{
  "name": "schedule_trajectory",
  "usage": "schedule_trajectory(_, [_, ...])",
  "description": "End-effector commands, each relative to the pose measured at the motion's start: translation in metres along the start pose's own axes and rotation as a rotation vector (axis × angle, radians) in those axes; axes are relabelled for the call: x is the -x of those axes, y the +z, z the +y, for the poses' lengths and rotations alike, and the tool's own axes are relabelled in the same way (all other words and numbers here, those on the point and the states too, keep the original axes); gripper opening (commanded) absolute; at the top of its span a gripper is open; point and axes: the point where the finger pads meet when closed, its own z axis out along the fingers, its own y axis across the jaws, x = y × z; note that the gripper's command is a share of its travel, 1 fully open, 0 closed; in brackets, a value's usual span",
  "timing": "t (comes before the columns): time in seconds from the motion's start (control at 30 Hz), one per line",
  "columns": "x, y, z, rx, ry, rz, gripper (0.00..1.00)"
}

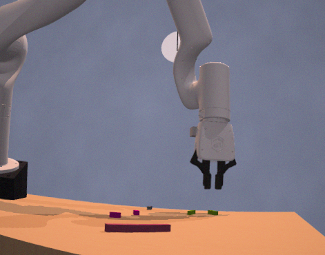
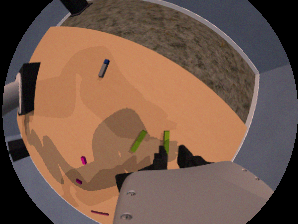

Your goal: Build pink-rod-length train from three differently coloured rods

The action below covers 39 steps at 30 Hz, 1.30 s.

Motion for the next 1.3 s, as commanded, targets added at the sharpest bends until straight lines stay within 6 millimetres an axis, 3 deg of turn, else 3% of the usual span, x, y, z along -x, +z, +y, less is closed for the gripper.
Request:
schedule_trajectory(0.0, [0.0,0.001,0.001,0.002,0.0,0.0,0.24])
schedule_trajectory(1.27, [0.001,0.045,0.002,0.002,0.0,0.0,0.24])
